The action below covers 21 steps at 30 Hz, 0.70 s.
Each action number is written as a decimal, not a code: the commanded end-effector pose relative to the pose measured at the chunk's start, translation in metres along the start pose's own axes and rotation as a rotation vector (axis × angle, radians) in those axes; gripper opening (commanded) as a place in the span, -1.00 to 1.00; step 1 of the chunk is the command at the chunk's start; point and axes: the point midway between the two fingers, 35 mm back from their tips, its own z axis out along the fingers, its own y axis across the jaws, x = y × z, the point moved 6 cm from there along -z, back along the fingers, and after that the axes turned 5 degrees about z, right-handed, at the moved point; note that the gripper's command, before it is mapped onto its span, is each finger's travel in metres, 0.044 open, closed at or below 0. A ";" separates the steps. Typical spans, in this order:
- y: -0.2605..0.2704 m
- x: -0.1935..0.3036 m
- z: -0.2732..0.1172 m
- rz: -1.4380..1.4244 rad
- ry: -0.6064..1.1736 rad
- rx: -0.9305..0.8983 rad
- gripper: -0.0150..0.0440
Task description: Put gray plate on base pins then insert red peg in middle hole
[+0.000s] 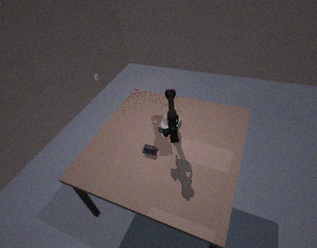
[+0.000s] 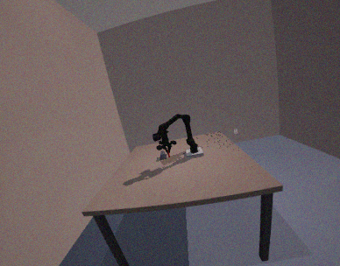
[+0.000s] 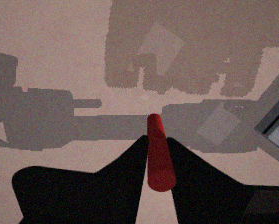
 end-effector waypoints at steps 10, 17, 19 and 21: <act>0.012 -0.032 -0.003 -0.004 -0.006 -0.003 -0.49; 0.018 -0.051 -0.003 -0.007 -0.006 -0.004 -0.49; 0.019 -0.056 -0.004 -0.009 -0.006 -0.004 -0.49; 0.020 -0.062 -0.004 -0.010 -0.006 -0.004 -0.49</act>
